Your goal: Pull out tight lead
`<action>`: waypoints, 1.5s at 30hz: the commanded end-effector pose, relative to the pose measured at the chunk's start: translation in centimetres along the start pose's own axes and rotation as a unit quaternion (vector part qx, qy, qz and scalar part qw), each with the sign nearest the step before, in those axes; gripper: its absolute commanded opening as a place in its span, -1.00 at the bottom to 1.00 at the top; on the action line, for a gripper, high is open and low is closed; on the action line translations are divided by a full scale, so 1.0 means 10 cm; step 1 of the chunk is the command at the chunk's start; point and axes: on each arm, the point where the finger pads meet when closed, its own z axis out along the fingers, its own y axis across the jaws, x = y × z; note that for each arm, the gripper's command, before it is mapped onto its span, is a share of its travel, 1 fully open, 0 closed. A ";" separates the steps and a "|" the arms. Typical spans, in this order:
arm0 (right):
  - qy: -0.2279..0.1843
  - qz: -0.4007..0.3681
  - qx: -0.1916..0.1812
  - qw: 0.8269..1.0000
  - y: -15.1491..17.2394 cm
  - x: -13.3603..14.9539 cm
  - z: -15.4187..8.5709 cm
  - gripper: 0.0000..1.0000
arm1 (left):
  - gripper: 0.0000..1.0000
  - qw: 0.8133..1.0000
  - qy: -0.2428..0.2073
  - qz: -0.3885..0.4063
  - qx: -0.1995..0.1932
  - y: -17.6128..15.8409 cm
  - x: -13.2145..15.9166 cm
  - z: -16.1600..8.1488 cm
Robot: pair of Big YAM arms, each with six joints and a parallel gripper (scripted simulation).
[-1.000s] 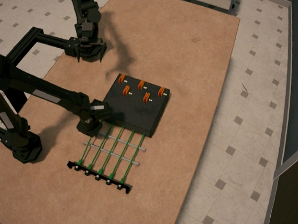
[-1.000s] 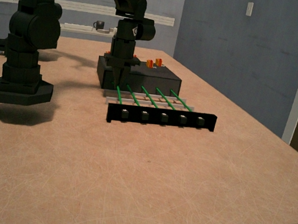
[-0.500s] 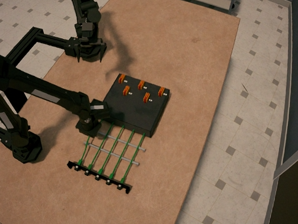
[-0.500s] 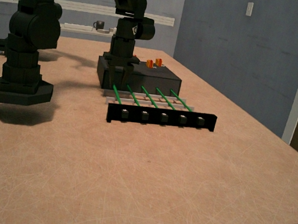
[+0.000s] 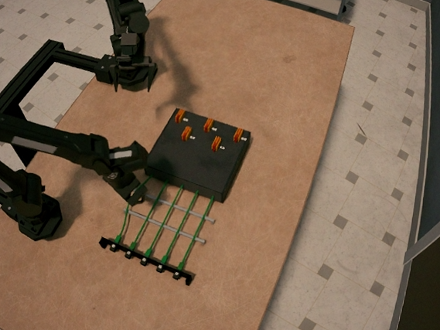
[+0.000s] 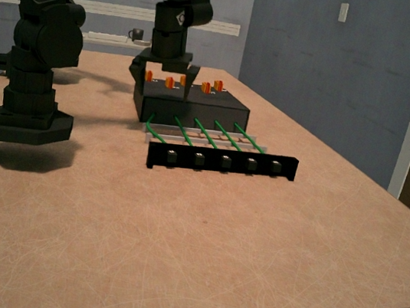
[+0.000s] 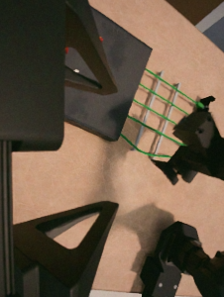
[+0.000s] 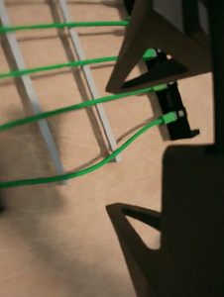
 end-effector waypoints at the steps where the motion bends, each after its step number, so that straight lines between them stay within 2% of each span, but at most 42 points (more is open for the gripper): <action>1: -0.045 0.093 0.028 0.994 -0.04 -0.08 -0.17 1.00 | 1.00 1.000 -0.019 0.015 -0.004 0.02 -0.24 -0.09; 7: -0.124 0.197 0.055 0.971 -0.01 -0.15 -0.50 1.00 | 1.00 1.000 -0.019 0.015 -0.004 0.02 -0.24 -0.09; 11: -0.169 0.239 0.072 0.953 -0.05 -0.26 -0.74 1.00 | 1.00 1.000 -0.019 0.015 -0.004 0.02 -0.24 -0.09; 14: -0.171 0.250 0.075 0.950 -0.01 -0.20 -0.72 1.00 | 1.00 1.000 -0.019 0.015 -0.004 0.02 -0.24 -0.09; 15: -0.186 0.256 0.080 0.945 -0.05 -0.27 -0.82 1.00 | 1.00 1.000 -0.019 0.015 -0.004 0.02 -0.24 -0.09; 20: -0.199 0.256 0.094 0.941 -0.05 -0.28 -0.90 1.00 | 1.00 1.000 -0.019 0.015 -0.004 0.02 -0.24 -0.09; 34: -0.187 0.258 0.094 0.943 -0.06 -0.23 -0.85 1.00 | 1.00 1.000 -0.019 0.015 -0.004 0.02 -0.24 -0.09; 35: -0.186 0.252 0.095 0.945 -0.07 -0.24 -0.82 0.77 | 1.00 1.000 -0.023 0.013 -0.002 0.00 -0.25 -0.10; 36: -0.196 0.241 0.102 0.945 -0.15 -0.34 -0.93 0.55 | 1.00 0.999 -0.032 0.005 -0.002 -0.02 -0.30 -0.10; 40: -0.161 0.171 0.099 0.967 -0.20 -0.29 -0.79 -0.36 | 1.00 0.998 -0.042 -0.027 -0.025 -0.01 -0.32 -0.09; 45: -0.092 0.065 0.063 0.992 -0.29 -0.25 -0.45 -0.36 | 1.00 0.996 -0.050 -0.037 -0.061 0.04 -0.33 -0.08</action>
